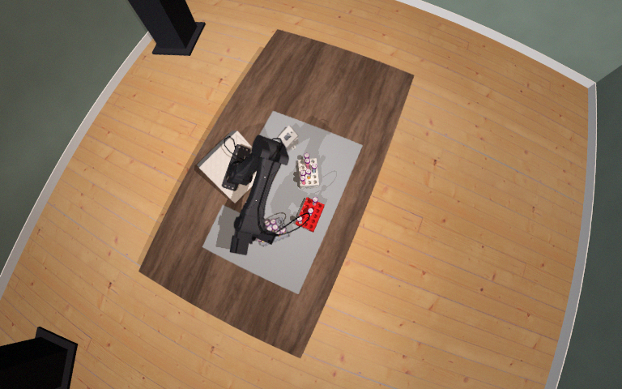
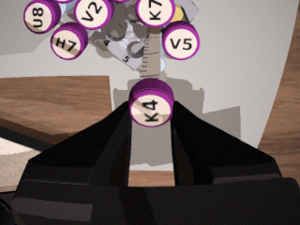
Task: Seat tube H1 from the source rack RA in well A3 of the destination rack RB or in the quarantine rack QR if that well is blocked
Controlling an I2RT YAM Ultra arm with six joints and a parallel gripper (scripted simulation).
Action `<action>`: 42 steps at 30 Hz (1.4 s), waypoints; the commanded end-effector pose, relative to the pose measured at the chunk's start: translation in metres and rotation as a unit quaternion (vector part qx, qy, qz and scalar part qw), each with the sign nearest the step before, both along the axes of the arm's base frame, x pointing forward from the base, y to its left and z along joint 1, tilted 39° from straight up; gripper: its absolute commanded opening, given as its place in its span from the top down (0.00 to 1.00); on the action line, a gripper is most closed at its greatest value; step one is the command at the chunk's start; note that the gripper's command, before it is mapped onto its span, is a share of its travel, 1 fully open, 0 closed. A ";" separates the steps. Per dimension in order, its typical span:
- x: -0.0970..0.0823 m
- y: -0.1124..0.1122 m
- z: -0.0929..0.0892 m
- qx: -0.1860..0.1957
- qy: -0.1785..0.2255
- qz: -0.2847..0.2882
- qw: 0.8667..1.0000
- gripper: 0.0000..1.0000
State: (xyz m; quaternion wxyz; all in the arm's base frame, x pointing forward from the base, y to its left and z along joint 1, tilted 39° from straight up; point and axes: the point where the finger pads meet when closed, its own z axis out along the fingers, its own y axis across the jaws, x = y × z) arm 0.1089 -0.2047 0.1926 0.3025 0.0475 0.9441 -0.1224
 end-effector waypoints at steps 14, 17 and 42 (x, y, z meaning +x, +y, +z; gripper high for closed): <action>0.005 -0.003 0.003 -0.021 -0.004 -0.004 1.000 1.00; 0.004 -0.003 -0.001 -0.016 -0.004 -0.008 1.000 1.00; 0.011 -0.007 -0.014 -0.006 -0.002 -0.005 1.000 1.00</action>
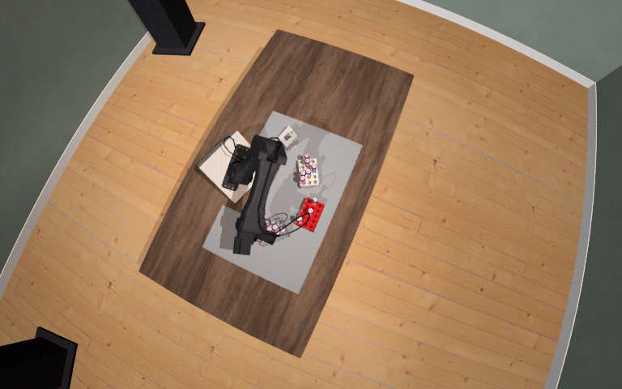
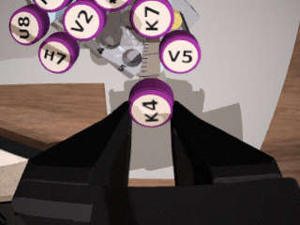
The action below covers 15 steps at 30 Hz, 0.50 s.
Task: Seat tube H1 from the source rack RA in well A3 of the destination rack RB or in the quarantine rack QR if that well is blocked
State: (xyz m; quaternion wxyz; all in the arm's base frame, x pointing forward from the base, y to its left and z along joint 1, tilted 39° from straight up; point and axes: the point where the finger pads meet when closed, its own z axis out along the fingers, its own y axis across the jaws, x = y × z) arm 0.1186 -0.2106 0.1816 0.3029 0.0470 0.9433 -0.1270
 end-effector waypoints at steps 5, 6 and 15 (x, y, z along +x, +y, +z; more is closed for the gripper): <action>0.003 -0.005 -0.004 0.000 -0.003 -0.003 1.000 1.00; 0.003 -0.004 -0.009 0.007 -0.001 -0.003 1.000 1.00; 0.004 -0.005 -0.011 0.005 -0.001 -0.007 1.000 1.00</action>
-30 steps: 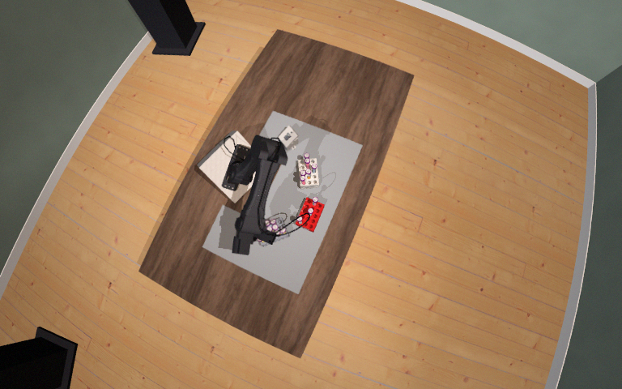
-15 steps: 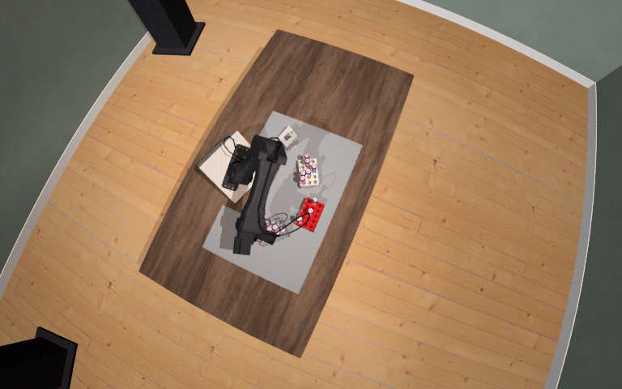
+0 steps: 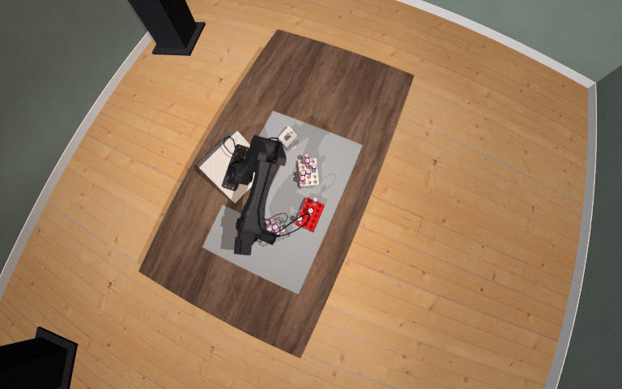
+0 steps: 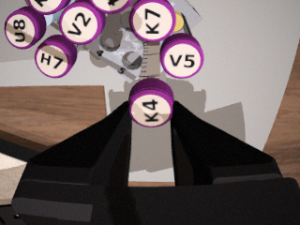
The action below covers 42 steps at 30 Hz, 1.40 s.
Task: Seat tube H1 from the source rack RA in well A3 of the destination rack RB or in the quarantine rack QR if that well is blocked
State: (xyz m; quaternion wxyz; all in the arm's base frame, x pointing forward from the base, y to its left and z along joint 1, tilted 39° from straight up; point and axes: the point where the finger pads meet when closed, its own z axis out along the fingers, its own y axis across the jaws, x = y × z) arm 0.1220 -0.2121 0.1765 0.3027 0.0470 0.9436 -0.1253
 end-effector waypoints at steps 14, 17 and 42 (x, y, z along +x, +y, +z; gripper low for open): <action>0.005 -0.005 -0.010 0.003 -0.002 -0.004 1.000 1.00; 0.006 -0.010 -0.004 -0.006 -0.003 -0.006 1.000 1.00; 0.010 -0.012 -0.013 -0.008 -0.003 -0.010 1.000 1.00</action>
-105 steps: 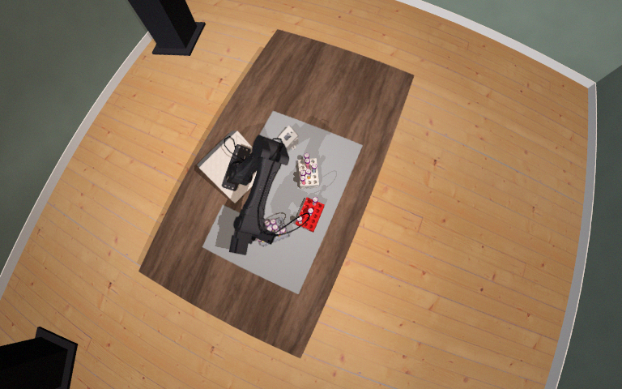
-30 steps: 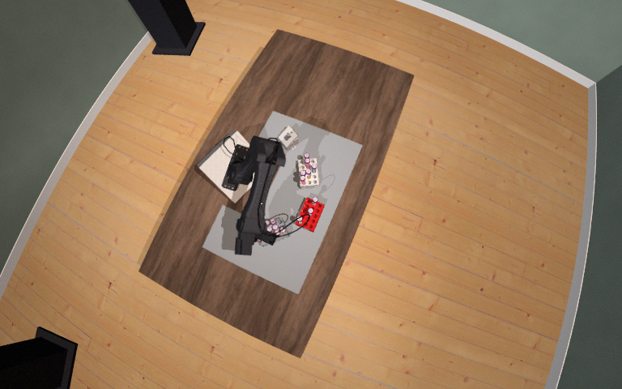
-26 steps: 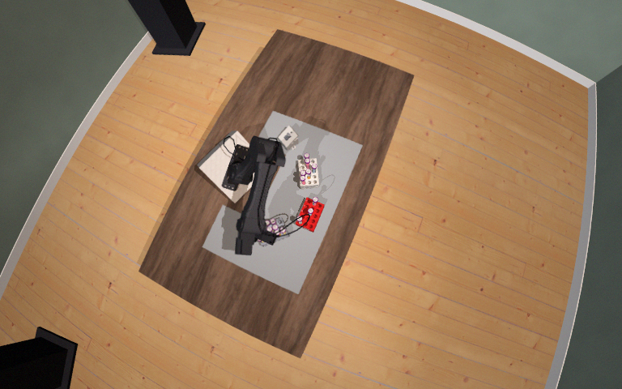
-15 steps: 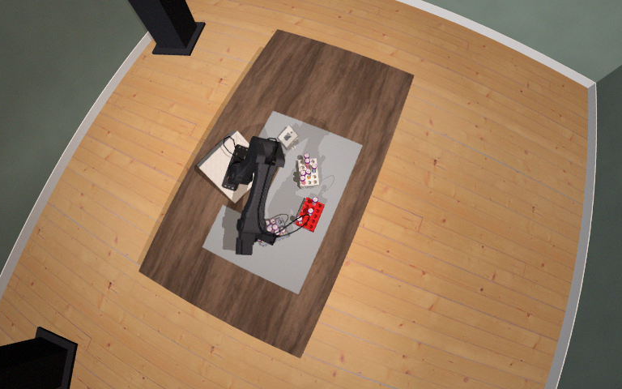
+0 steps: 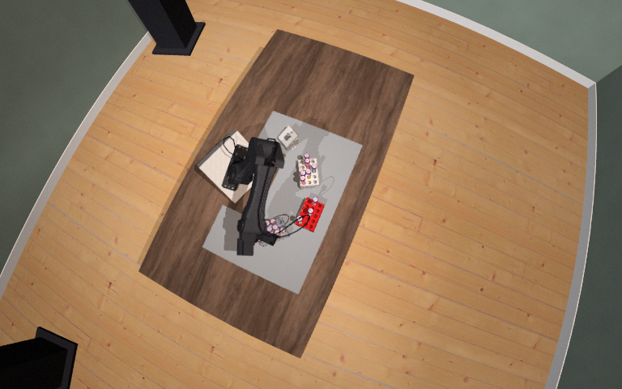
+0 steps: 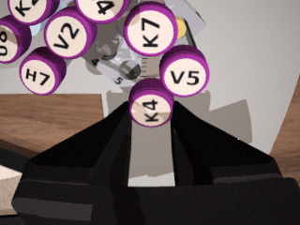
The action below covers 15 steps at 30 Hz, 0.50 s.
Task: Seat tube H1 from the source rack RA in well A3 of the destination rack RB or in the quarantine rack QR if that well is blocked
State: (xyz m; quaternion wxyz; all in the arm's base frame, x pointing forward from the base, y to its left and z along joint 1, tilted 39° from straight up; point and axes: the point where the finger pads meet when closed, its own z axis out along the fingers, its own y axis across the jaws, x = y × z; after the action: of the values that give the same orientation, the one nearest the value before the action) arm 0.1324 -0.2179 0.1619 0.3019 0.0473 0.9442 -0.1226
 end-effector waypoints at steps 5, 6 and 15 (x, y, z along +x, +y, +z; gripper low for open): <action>-0.001 -0.006 0.000 -0.010 -0.003 -0.010 1.000 1.00; 0.000 -0.008 0.003 -0.014 -0.004 -0.009 1.000 1.00; 0.001 -0.008 0.000 -0.010 -0.003 -0.008 1.000 1.00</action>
State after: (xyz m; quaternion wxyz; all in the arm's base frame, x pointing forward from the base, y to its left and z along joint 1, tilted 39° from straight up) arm 0.1327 -0.2180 0.1602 0.3023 0.0500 0.9441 -0.1219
